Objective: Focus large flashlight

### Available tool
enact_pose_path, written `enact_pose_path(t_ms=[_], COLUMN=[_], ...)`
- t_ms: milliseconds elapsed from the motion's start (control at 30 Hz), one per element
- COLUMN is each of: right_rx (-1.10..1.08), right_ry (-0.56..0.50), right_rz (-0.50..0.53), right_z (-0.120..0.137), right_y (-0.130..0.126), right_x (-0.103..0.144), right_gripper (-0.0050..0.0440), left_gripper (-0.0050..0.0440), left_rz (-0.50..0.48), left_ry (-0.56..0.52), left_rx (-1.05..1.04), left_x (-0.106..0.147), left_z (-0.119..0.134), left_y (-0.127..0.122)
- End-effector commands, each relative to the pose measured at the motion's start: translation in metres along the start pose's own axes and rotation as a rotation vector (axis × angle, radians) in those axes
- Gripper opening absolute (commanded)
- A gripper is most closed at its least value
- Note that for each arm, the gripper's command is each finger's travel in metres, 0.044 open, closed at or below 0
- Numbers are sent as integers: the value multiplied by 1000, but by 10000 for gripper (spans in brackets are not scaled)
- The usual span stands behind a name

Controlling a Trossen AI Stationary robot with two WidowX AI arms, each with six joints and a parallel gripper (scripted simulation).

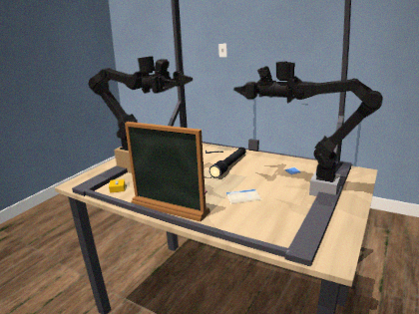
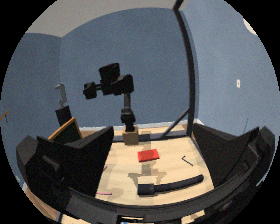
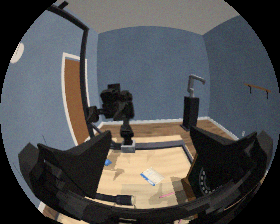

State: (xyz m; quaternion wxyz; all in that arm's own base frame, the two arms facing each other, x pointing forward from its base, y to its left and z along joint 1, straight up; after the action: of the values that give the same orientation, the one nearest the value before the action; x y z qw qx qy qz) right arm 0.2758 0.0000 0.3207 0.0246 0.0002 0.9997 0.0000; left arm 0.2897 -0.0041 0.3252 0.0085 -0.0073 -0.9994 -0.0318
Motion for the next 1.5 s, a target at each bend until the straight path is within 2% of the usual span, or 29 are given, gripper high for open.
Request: enact_pose_path(t_ms=[0,100,600,1467], right_rx=[-5,-5,-5,-5], right_ry=[-24,-24,-24,-24], right_rz=[1,1,0,-1], right_z=[-8,-8,-8,-8], right_y=[0,0,0,0], right_x=[1,1,1,1], right_gripper=[440,440,440,440], left_gripper=[440,440,440,440], left_rz=[-22,-25,-18,-16], left_ry=[-113,-132,-79,-84], left_rx=[67,79,62,61], left_x=[20,24,15,15], left_z=[-9,-10,0,-2], left_y=[6,6,4,4])
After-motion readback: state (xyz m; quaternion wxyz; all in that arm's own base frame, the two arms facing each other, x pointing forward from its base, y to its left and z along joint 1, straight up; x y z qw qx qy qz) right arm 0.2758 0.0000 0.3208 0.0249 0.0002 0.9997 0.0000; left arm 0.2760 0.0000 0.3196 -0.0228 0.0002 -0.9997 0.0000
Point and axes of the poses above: on each arm, the point midway between the two fingers, 35 mm back from their tips, its own x axis back along the fingers, its own y axis across the jaws, z = x × y, the point moved 4 cm from there along x, back along the fingers
